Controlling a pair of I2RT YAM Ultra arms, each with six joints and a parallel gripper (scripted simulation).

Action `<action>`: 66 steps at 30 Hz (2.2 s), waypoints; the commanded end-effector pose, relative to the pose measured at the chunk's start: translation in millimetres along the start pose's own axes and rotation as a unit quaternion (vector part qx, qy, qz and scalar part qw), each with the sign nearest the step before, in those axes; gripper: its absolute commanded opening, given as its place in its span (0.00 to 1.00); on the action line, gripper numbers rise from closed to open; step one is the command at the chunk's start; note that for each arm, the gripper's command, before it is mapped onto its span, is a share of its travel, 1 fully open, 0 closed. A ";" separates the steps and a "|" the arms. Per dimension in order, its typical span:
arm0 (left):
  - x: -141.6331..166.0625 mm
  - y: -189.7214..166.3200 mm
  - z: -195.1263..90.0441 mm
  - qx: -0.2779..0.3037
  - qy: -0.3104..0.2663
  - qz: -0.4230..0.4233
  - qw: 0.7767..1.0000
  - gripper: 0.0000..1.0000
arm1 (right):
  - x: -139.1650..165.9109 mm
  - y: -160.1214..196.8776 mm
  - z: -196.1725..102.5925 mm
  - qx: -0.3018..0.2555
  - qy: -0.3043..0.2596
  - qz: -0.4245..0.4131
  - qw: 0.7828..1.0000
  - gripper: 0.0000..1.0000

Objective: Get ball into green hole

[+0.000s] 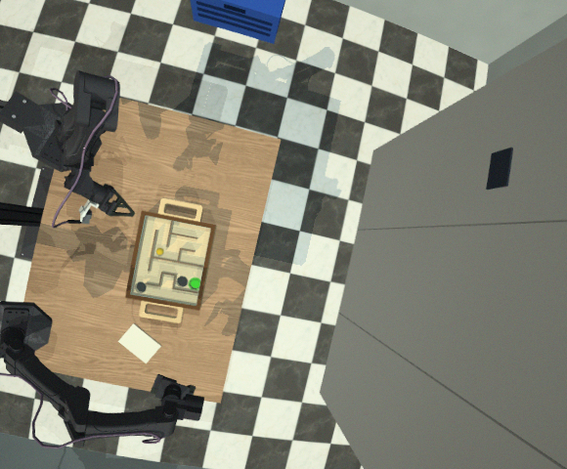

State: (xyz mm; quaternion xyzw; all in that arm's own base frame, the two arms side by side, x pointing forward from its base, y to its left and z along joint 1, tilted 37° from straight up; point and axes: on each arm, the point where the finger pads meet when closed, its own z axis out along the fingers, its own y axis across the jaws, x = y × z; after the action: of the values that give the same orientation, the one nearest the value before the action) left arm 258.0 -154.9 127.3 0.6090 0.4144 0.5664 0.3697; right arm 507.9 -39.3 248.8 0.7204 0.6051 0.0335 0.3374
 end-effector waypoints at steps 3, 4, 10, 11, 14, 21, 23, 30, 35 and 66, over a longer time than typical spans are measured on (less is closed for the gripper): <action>-0.5 2.0 -0.2 -0.002 -0.001 -0.003 1.000 1.00 | -1.4 2.6 -6.0 -0.007 0.001 0.002 1.000 1.00; -0.5 2.0 -0.2 -0.002 -0.001 -0.003 1.000 1.00 | -1.4 2.6 -6.0 -0.007 0.001 0.002 1.000 1.00; -0.5 2.0 -0.2 -0.002 -0.001 -0.003 1.000 1.00 | -1.4 2.6 -6.0 -0.007 0.001 0.002 1.000 1.00; -0.5 2.0 -0.2 -0.002 -0.001 -0.003 1.000 1.00 | -1.4 2.6 -6.0 -0.007 0.001 0.002 1.000 1.00; -0.5 2.0 -0.2 -0.002 -0.001 -0.003 1.000 1.00 | -1.4 2.6 -6.0 -0.007 0.001 0.002 1.000 1.00; -3.1 4.5 -0.9 -0.005 -0.006 -0.010 1.000 0.39 | -4.4 5.5 -14.5 -0.016 -0.003 0.004 1.000 1.00; -3.1 4.5 -0.9 -0.005 -0.006 -0.010 1.000 0.39 | -4.4 5.5 -14.5 -0.016 -0.003 0.004 1.000 1.00; -3.1 4.5 -0.9 -0.005 -0.006 -0.010 1.000 0.39 | -4.4 5.5 -14.5 -0.016 -0.003 0.004 1.000 1.00; -3.1 4.5 -0.9 -0.005 -0.006 -0.010 1.000 0.39 | -4.4 5.5 -14.5 -0.016 -0.003 0.004 1.000 1.00; -16.4 4.9 35.0 0.043 -0.008 -0.126 0.991 0.39 | 29.2 6.4 -5.8 -0.048 0.006 -0.128 0.991 0.39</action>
State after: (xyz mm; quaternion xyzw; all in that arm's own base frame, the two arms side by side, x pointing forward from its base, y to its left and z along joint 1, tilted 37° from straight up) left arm 283.7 -161.0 123.4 0.5775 0.4773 0.5308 0.3960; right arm 516.8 -20.2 227.8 0.6574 0.6734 0.0108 0.3379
